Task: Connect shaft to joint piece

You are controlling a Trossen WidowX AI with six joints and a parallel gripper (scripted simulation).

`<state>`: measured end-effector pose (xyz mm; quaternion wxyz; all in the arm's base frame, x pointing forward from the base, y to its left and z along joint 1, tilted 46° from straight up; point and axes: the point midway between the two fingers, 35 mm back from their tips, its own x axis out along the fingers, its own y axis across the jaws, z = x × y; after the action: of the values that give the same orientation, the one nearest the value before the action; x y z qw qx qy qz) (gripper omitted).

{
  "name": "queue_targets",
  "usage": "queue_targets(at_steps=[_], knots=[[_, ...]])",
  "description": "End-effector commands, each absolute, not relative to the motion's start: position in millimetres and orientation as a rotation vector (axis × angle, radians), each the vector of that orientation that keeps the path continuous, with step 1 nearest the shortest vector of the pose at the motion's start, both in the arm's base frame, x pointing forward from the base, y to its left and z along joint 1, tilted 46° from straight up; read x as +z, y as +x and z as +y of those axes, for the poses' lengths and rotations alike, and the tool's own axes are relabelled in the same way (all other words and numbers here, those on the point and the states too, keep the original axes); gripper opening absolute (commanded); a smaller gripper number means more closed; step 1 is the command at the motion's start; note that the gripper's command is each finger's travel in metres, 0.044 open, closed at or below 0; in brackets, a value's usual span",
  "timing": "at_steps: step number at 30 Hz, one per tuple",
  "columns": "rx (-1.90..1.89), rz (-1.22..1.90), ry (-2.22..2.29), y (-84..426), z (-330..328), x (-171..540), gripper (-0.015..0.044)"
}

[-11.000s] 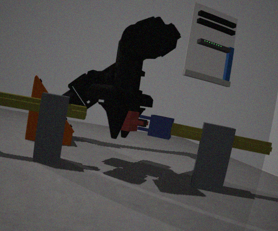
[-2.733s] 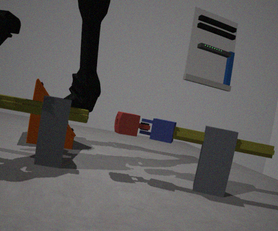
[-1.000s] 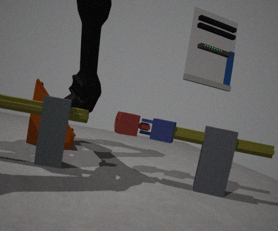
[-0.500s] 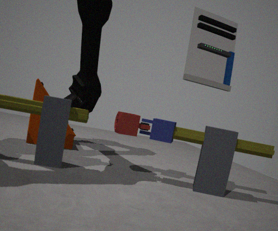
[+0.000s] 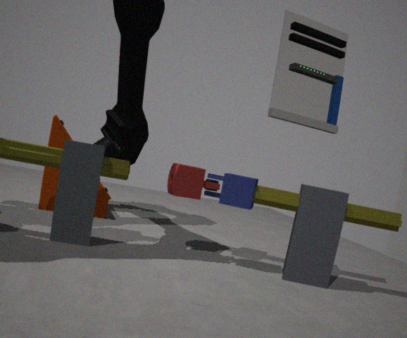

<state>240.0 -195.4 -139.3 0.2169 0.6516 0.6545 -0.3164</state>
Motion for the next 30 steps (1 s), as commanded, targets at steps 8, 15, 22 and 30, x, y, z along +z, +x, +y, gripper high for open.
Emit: queue_targets(at_steps=[8, 15, 22, 30], knots=[[-0.88, 1.81, 1.811, 240.4, -195.2, -139.5, 0.0102], [-0.88, 1.81, 1.811, 240.4, -195.2, -139.5, 0.0067], [-0.876, 1.811, 1.808, 240.4, -195.4, -139.4, 0.0067], [-0.876, 1.811, 1.808, 240.3, -195.4, -139.4, 0.0067]])
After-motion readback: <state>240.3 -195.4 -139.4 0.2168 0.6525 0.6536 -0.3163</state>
